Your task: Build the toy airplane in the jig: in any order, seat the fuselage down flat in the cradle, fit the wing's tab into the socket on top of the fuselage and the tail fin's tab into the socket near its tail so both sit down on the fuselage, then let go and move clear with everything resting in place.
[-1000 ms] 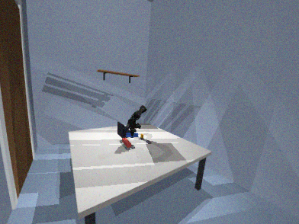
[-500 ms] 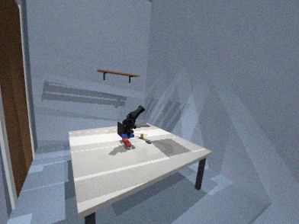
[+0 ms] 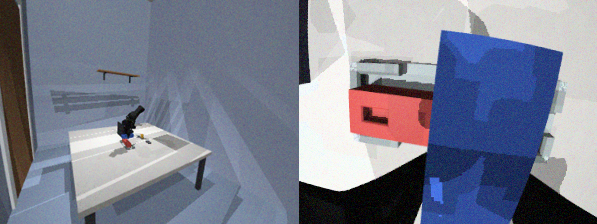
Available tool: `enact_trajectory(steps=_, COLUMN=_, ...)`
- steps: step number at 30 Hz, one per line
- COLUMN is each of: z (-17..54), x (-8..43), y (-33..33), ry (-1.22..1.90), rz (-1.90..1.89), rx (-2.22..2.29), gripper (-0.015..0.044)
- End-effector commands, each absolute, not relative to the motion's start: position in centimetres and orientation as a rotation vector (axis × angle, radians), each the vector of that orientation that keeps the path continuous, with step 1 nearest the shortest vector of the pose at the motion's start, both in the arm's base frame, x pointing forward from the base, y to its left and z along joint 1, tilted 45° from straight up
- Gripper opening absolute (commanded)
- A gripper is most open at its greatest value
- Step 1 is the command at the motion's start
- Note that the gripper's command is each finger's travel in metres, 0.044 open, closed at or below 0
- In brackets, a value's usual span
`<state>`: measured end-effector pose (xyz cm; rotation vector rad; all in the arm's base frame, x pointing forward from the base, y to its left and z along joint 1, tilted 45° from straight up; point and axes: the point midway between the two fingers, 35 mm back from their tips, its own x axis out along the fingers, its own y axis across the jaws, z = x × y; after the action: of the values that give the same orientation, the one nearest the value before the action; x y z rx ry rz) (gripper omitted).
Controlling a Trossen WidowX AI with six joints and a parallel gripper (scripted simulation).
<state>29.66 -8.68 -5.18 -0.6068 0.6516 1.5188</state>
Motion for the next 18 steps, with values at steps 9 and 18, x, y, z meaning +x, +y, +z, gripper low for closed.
enact_trajectory(steps=9, z=-5.4, x=29.6, y=-8.6, ry=0.651, rz=1.521, rx=-0.613, gripper=0.0197)
enact_trajectory(steps=18, z=-6.5, x=29.6, y=-7.6, ry=0.650, rz=1.521, rx=-0.613, gripper=0.0197)
